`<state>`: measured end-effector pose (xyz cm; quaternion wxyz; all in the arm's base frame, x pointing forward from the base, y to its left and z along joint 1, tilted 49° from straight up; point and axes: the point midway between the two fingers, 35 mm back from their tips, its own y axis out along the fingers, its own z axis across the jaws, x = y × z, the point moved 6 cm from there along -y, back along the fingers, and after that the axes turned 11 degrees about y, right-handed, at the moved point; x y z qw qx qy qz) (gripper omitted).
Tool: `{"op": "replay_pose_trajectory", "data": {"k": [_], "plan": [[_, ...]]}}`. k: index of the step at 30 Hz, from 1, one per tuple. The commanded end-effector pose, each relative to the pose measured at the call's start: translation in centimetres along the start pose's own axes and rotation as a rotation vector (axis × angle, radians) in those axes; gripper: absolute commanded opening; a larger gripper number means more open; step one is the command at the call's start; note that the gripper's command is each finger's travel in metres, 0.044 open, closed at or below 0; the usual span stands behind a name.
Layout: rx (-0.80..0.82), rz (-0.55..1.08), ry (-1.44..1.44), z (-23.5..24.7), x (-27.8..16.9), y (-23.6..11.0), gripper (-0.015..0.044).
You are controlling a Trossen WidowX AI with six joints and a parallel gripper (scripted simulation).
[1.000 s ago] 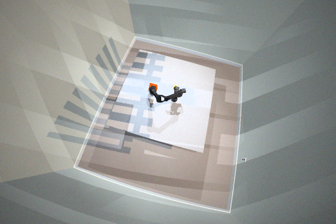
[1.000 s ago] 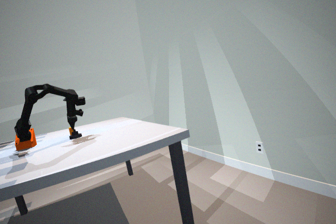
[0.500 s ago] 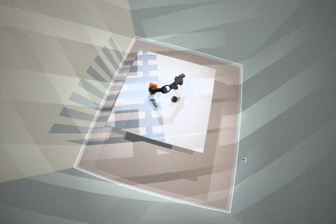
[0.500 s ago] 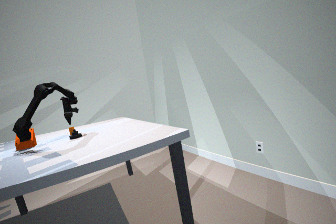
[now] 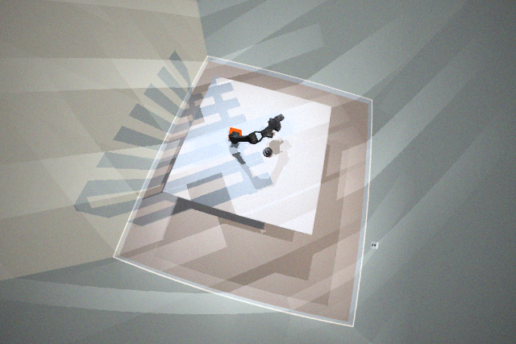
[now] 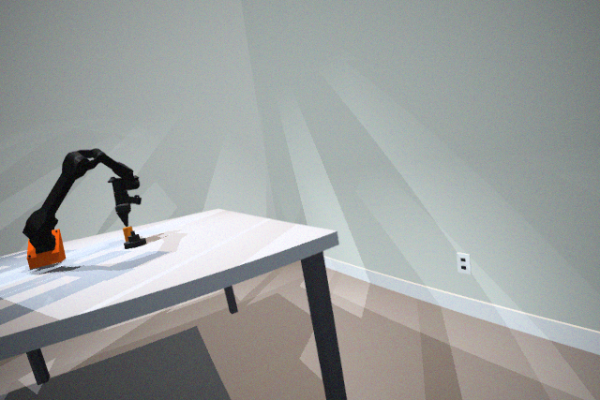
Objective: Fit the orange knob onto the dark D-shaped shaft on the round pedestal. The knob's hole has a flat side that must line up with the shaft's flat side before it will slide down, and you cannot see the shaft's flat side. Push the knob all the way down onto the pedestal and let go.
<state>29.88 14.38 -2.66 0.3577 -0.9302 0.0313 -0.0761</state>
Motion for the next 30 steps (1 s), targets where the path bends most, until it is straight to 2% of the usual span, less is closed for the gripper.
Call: {"op": "replay_pose_trajectory", "data": {"k": [1, 30], "plan": [[-0.004, -0.003, -0.004, 0.0, 0.0, 0.7, 0.044], [-0.007, -0.004, -0.003, -0.1, 0.0, 5.4, 0.044]]}}
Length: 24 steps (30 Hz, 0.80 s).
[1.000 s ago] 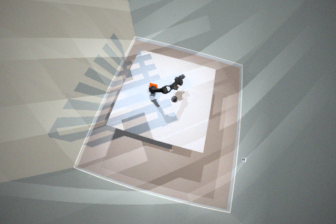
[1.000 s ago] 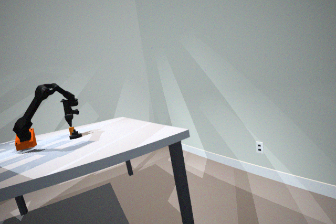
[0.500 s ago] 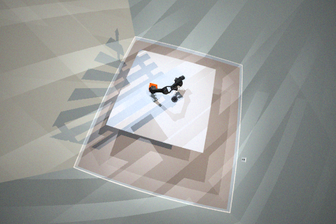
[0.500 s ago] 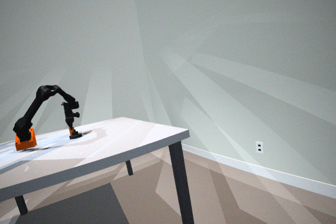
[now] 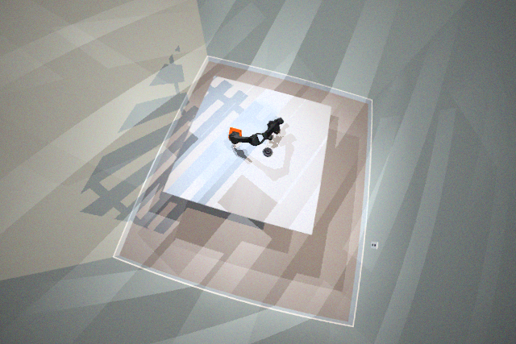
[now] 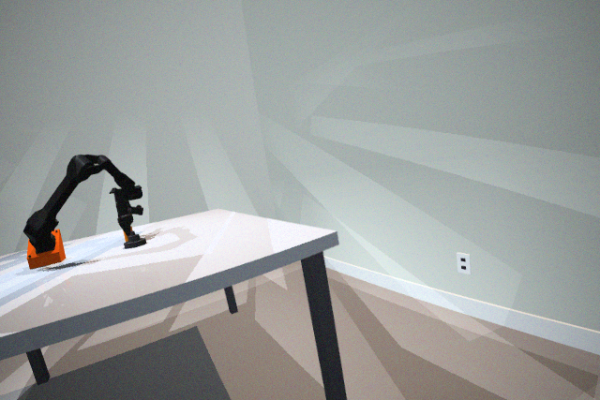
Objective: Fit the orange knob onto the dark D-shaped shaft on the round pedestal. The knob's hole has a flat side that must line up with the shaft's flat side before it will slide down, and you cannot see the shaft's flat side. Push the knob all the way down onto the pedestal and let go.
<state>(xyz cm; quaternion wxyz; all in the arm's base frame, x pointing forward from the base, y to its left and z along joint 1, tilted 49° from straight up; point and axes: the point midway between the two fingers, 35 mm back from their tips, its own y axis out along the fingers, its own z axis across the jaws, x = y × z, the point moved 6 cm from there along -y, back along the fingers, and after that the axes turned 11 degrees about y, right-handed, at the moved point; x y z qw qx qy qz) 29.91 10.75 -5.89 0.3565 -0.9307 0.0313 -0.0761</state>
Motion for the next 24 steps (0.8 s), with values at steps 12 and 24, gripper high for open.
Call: {"op": "replay_pose_trajectory", "data": {"k": [12, 24], "plan": [[-0.005, -0.003, -0.003, -0.13, -0.1, 1.24, 0.0282], [-0.005, -0.003, -0.003, -0.13, -0.1, 1.24, 0.0105]]}}
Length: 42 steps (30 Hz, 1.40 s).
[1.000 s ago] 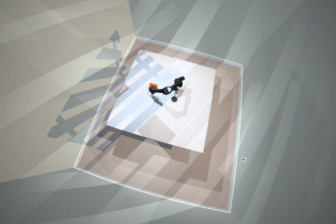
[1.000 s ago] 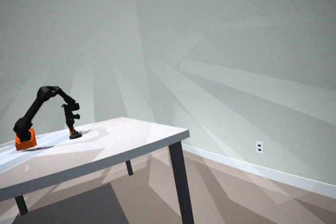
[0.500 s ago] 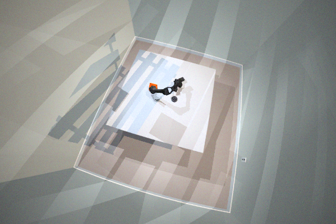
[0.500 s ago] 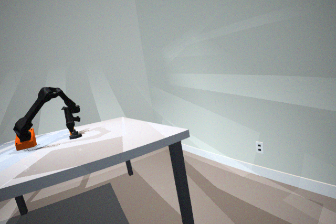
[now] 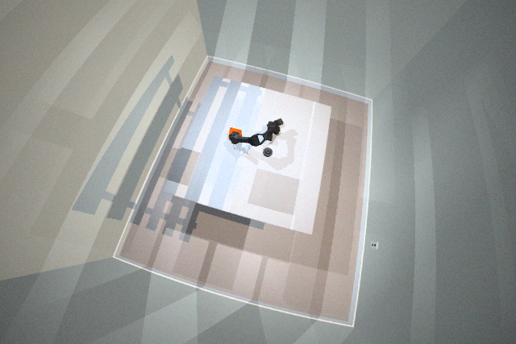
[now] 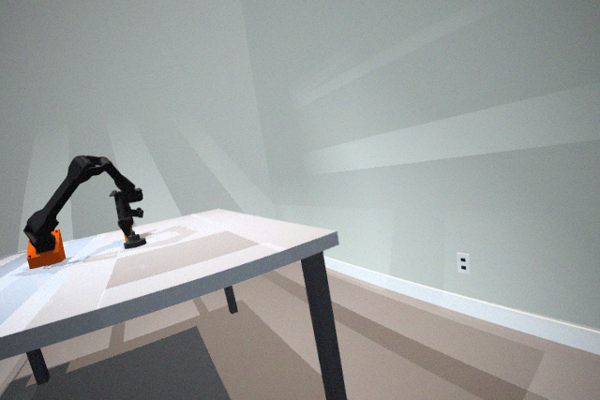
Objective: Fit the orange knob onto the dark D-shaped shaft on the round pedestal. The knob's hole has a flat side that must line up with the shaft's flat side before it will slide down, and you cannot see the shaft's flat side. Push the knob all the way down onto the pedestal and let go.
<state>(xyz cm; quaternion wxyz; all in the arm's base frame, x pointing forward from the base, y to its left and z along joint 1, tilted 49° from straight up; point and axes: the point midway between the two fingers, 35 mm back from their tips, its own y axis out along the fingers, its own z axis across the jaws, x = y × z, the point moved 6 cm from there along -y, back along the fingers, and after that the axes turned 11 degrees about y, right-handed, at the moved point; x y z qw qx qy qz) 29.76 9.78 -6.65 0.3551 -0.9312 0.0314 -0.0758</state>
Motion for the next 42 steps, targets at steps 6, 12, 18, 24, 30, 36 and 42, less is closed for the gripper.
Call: {"op": "replay_pose_trajectory", "data": {"k": [6, 12, 18, 24, 30, 36, 42], "plan": [[0.052, -0.031, -0.016, 0.7, 0.5, -2.8, 0.0], [0.047, -0.023, -0.016, 0.9, 0.7, -5.9, 0.0], [0.033, -0.013, -0.012, 0.8, 0.6, -9.0, 0.0], [0.016, -0.005, -0.008, 0.4, 0.3, -12.2, 0.0], [0.003, -0.001, -0.005, 0.1, 0.0, -14.1, 0.0], [0.006, -0.001, -0.006, -0.6, 0.4, -13.9, 0.0], [0.011, -0.001, -0.008, -2.3, 1.4, -13.4, 0.0]]}}
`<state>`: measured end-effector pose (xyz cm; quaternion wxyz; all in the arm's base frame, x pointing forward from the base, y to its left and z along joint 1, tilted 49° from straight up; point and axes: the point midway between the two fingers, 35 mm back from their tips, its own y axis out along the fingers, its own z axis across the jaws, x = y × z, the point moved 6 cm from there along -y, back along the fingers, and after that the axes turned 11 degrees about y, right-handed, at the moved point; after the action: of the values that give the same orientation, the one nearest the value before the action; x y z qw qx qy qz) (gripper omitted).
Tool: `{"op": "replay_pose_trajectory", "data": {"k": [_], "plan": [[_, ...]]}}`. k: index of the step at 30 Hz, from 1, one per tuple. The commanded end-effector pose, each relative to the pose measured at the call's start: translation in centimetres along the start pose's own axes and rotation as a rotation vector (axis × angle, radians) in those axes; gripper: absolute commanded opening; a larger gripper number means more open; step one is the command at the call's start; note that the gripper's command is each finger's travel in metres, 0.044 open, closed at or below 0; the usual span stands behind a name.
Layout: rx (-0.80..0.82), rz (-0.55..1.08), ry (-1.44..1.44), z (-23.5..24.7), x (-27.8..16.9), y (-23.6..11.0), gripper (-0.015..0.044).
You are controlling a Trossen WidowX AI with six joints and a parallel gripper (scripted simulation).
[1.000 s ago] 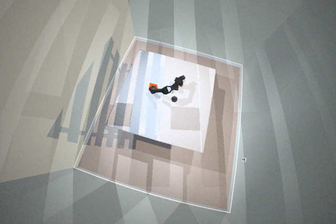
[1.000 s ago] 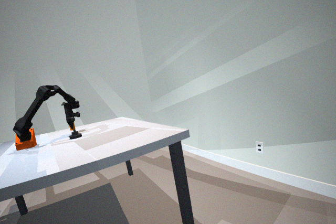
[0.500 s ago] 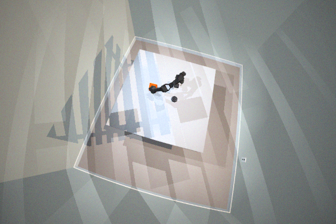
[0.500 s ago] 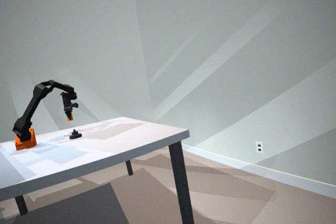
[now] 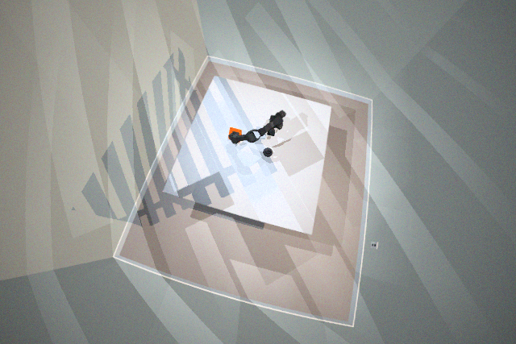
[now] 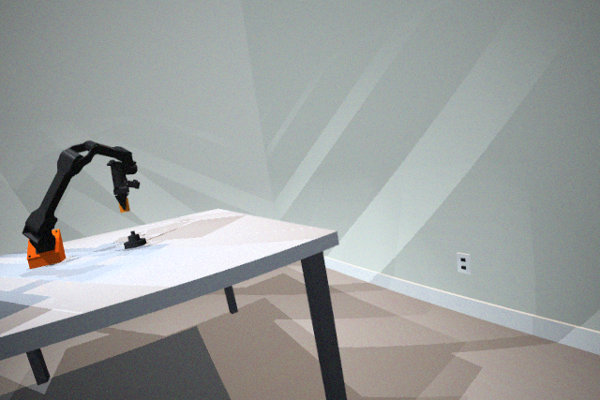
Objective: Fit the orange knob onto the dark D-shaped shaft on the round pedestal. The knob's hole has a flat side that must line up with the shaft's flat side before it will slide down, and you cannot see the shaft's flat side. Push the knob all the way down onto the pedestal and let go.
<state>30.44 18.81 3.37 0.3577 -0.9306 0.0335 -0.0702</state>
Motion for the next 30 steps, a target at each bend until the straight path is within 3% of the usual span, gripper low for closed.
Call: {"op": "replay_pose_trajectory", "data": {"k": [1, 30], "plan": [[0.007, -0.009, 0.001, -1.3, 0.7, 0.0, 0.0], [0.01, -0.01, -0.002, -9.7, 3.7, 2.6, 0.0]]}}
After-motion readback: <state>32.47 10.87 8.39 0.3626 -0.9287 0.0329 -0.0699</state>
